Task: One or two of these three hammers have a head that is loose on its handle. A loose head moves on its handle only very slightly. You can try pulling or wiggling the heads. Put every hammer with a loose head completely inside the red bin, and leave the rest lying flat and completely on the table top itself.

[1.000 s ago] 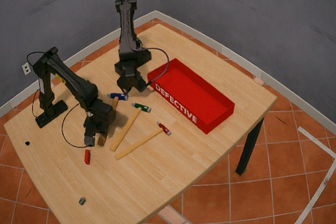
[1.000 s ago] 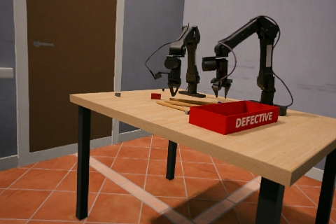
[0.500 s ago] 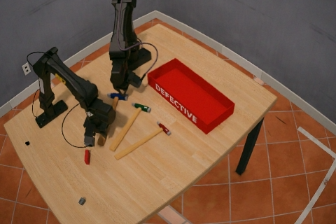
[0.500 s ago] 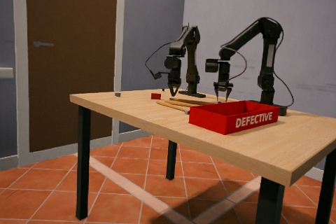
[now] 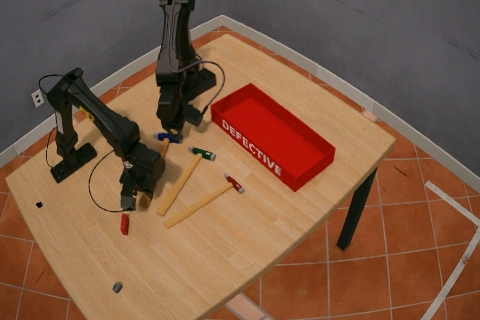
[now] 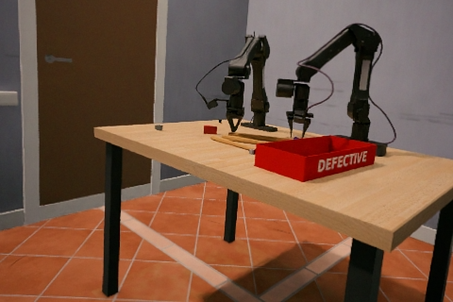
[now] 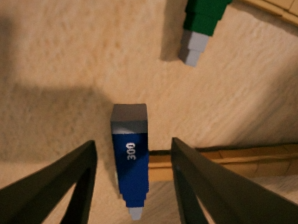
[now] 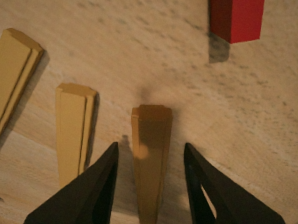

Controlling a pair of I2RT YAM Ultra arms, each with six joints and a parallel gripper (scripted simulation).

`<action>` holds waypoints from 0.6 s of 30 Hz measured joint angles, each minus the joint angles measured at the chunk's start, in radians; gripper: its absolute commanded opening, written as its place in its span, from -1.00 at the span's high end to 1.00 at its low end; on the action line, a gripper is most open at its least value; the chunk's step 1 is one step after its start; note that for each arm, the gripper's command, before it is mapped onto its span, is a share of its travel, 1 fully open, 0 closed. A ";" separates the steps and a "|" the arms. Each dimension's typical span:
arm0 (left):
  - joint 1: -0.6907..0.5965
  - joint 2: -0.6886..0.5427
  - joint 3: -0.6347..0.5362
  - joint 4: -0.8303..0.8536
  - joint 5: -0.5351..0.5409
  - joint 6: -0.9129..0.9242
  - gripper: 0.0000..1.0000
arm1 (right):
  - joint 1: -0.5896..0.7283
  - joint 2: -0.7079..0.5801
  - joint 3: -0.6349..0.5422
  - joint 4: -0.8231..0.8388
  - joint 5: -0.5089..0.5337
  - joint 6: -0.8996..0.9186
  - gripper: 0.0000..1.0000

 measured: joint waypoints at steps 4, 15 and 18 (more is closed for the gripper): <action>0.000 0.015 -0.010 0.018 0.000 0.000 0.09 | 0.000 0.000 -0.010 0.015 0.000 0.000 -0.09; 0.000 0.046 -0.034 0.071 -0.001 0.000 0.09 | 0.000 0.024 -0.034 0.059 0.000 0.000 0.05; 0.000 0.045 -0.034 0.079 -0.001 0.000 0.09 | 0.000 0.024 -0.034 0.063 0.000 0.000 0.13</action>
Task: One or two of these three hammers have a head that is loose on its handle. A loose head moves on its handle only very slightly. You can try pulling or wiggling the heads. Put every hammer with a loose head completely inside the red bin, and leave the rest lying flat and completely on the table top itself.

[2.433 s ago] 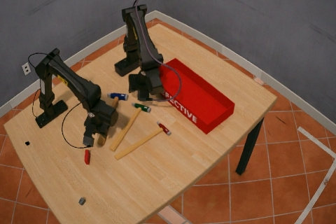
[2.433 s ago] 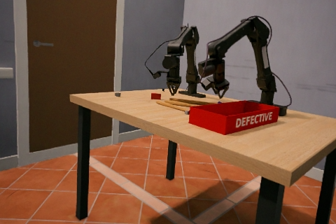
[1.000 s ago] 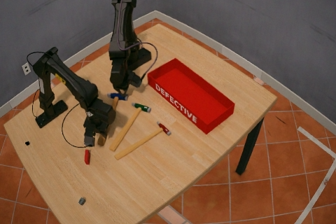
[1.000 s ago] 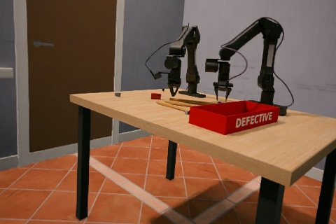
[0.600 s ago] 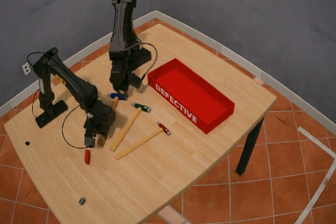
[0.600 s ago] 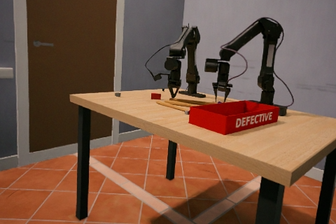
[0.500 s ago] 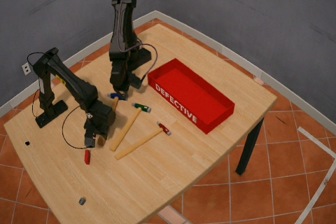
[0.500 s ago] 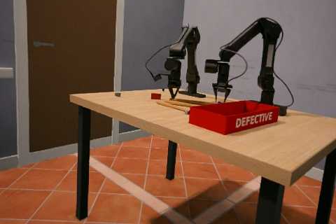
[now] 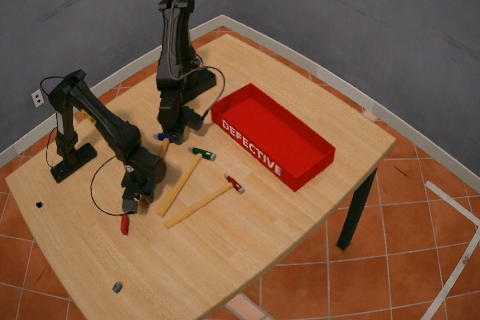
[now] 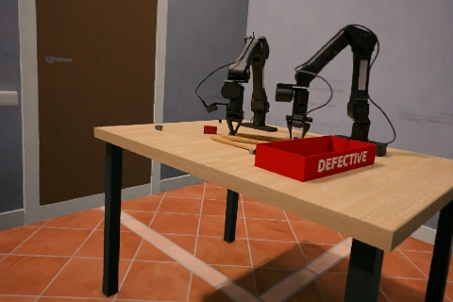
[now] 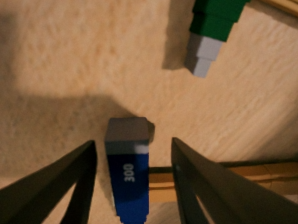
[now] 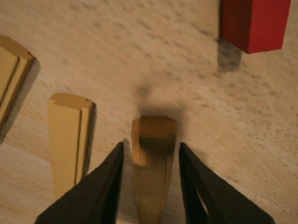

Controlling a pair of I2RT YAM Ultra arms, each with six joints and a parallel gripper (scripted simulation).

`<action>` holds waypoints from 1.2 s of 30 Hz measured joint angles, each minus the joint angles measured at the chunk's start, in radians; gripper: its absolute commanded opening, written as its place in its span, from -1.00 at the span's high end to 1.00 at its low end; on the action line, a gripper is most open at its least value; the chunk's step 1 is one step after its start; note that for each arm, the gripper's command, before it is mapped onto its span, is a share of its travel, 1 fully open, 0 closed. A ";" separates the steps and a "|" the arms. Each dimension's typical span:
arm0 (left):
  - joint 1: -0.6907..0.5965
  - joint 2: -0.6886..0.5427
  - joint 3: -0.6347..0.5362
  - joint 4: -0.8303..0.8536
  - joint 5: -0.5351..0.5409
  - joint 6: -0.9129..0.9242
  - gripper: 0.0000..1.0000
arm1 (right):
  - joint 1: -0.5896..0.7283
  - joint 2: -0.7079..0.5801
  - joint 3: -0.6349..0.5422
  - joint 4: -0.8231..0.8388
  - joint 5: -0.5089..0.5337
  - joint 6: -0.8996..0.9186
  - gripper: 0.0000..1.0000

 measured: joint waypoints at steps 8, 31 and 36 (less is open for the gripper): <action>0.000 0.000 0.000 0.000 0.000 0.000 0.09 | 0.000 0.000 0.000 0.001 0.000 0.000 0.30; 0.000 0.000 0.000 -0.004 -0.001 0.000 0.43 | 0.000 0.000 0.000 0.001 0.000 -0.002 0.49; 0.000 0.000 0.000 -0.012 -0.003 0.000 0.52 | 0.000 0.000 0.000 0.001 0.002 -0.002 0.49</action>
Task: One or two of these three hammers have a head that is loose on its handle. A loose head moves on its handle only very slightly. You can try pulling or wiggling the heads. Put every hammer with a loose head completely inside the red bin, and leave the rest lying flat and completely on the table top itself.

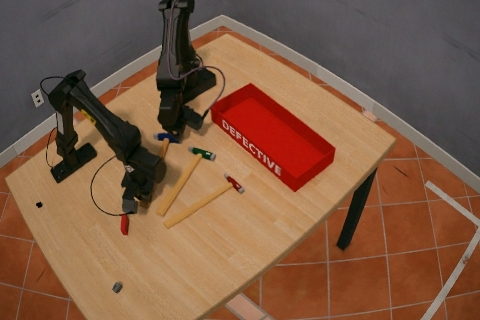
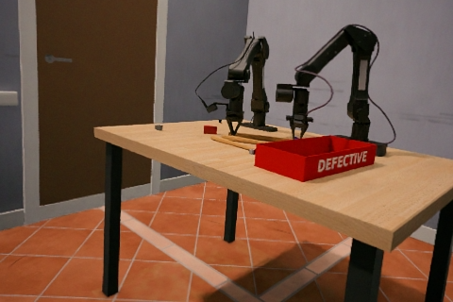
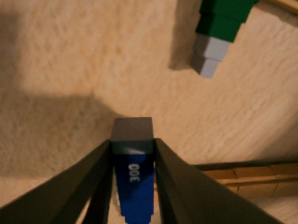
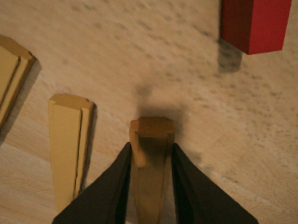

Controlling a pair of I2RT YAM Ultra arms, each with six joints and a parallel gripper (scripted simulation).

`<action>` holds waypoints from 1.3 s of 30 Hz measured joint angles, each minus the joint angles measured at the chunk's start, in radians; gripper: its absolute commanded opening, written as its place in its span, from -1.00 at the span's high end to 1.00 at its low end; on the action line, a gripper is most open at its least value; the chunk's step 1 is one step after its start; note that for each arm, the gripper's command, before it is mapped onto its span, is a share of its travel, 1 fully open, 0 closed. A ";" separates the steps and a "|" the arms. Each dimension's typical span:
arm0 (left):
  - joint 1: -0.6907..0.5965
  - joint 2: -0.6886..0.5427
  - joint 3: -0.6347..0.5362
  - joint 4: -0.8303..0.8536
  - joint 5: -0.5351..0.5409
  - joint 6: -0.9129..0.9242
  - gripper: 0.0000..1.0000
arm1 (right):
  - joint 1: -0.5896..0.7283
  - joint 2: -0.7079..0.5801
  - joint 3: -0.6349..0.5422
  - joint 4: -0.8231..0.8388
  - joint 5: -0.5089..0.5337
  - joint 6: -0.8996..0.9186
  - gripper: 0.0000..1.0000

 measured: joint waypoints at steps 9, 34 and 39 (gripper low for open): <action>0.000 0.000 0.000 0.001 -0.002 -0.004 0.67 | 0.000 0.000 0.000 0.000 0.000 0.000 0.49; 0.000 0.000 -0.002 0.005 -0.003 -0.005 0.67 | 0.000 0.000 0.000 0.003 0.004 0.000 0.49; 0.000 0.000 -0.002 0.004 -0.003 -0.005 0.67 | 0.000 0.000 0.000 0.003 0.005 0.000 0.49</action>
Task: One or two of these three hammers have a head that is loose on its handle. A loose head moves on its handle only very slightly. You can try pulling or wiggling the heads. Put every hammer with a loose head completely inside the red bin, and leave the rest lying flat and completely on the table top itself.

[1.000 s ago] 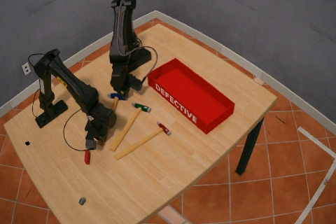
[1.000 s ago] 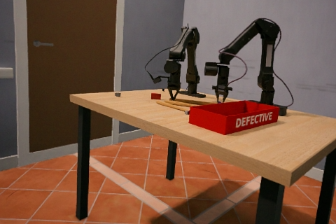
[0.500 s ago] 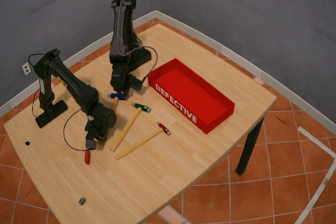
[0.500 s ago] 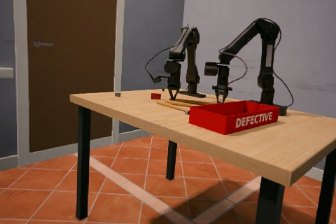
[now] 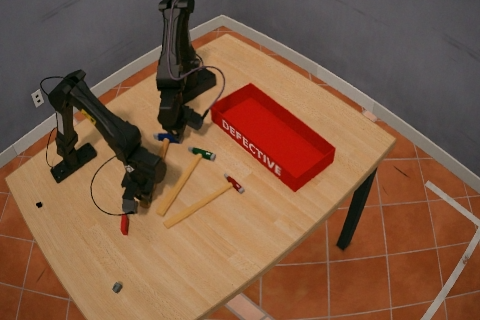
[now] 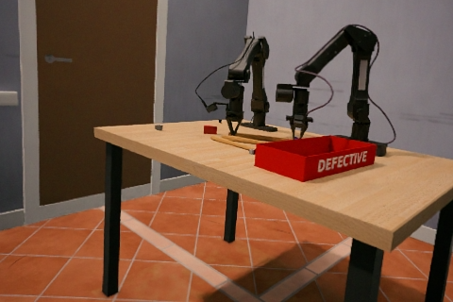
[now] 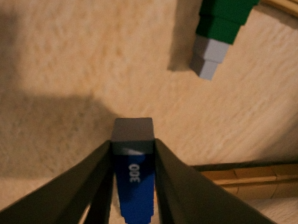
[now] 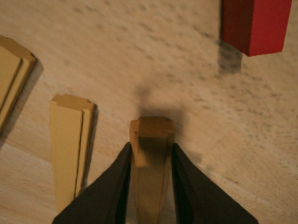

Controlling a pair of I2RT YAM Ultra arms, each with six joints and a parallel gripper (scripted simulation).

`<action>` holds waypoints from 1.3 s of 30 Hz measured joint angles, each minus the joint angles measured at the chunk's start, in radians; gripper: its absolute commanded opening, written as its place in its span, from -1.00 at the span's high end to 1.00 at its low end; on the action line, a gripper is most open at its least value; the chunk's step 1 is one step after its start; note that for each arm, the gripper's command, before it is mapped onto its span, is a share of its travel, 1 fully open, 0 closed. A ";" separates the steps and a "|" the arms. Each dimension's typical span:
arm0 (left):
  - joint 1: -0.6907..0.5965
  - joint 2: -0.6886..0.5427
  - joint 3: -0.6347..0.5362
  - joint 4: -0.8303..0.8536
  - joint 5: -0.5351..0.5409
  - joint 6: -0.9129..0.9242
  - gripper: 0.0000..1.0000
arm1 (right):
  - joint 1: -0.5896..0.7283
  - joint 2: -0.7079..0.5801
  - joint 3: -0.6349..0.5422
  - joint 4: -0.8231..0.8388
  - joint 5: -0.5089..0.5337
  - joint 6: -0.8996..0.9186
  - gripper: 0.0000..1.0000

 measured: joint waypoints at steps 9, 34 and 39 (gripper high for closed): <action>0.005 -0.100 -0.105 0.086 0.000 -0.004 0.67 | 0.001 0.000 0.000 -0.001 -0.022 0.000 0.49; 0.005 -0.110 -0.114 0.090 0.001 -0.003 0.09 | 0.002 0.000 0.000 -0.003 -0.020 0.000 0.49; 0.011 -0.160 -0.126 0.074 0.002 0.005 0.09 | 0.002 0.000 0.000 -0.003 -0.020 0.000 0.49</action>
